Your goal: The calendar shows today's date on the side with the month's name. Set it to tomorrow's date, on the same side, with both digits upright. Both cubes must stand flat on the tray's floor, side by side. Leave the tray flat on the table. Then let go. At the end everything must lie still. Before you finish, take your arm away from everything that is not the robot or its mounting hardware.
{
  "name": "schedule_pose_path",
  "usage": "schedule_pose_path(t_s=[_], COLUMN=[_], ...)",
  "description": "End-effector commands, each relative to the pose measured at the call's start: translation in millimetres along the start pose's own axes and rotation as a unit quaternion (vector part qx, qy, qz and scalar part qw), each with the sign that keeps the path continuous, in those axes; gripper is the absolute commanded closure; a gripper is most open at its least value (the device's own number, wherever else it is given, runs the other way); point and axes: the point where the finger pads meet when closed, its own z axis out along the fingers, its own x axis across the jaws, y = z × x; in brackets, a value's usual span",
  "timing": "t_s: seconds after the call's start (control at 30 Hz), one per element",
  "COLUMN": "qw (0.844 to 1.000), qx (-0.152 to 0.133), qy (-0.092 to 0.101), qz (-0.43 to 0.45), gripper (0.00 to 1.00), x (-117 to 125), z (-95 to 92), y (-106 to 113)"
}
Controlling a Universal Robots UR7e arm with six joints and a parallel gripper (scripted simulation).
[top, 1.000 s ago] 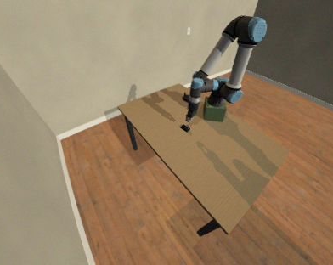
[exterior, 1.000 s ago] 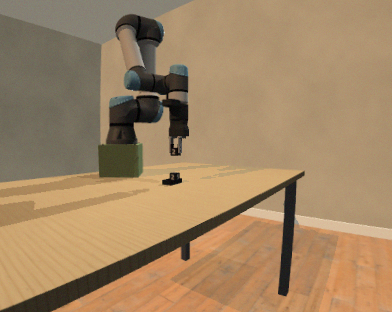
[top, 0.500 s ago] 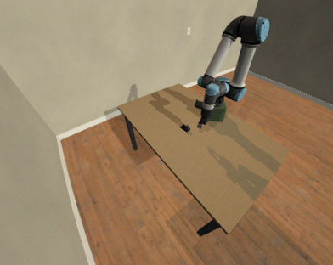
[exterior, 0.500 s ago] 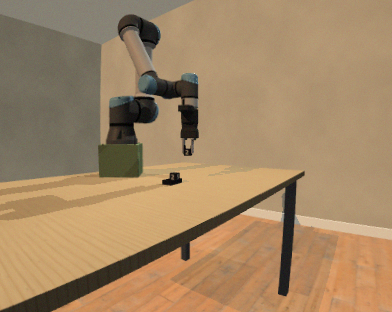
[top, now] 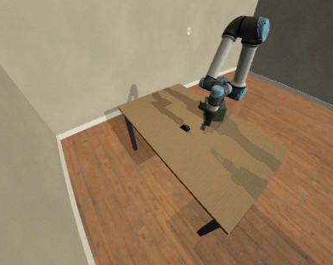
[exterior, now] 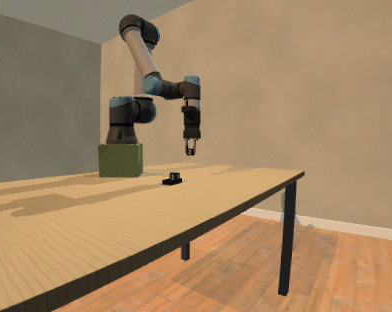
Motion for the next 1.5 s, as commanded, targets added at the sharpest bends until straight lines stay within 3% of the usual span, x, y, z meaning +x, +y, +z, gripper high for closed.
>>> schedule_pose_path(t_s=[0.0,0.43,0.8,1.27,1.47], qw=[1.000,1.000,1.000,1.000,1.000], qx=[0.000,0.000,0.000,0.000,0.000], qy=[-0.001,0.000,0.000,0.000,0.000], qz=[0.000,0.000,0.000,0.000,0.000], gripper=[0.43,0.43,0.43,0.43,0.43], x=[-1,-1,-1,-3,-3], z=[-0.3,8.7,33.0,77.6,86.4], y=[0,0,0,0,0])
